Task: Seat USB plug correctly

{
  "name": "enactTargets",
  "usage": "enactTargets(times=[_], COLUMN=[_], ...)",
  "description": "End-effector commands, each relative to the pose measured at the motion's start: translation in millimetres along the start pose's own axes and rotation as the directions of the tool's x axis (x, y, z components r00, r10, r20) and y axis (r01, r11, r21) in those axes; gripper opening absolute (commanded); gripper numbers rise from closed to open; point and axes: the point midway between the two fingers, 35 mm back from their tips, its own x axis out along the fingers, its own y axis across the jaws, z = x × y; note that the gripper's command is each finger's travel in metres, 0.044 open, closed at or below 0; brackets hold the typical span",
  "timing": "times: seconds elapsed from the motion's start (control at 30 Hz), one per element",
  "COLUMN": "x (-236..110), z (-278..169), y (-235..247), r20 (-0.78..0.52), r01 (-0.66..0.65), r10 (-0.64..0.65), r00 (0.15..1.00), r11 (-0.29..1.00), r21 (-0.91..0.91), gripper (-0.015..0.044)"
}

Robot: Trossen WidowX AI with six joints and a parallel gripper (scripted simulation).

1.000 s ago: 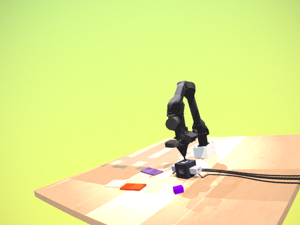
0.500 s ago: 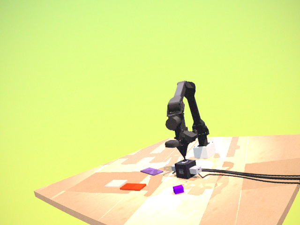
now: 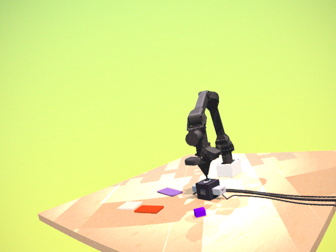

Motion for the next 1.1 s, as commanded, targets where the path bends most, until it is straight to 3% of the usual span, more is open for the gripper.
enactTargets(times=[0.0,0.2,0.33,1.07], x=[1.6,1.6,0.0,-3.7], z=[0.1,0.1,0.0,0.0], y=[-0.4,-0.4,0.0,0.0], r20=[0.0,0.0,0.0,0.0], r01=[0.0,0.0,0.0,0.0], r10=[0.0,0.0,0.0,0.0], r00=[1.0,1.0,1.0,1.0], r11=[1.0,1.0,1.0,1.0], r21=[0.004,0.004,0.0,0.0], gripper=[0.0,0.0,0.0095,0.0095])
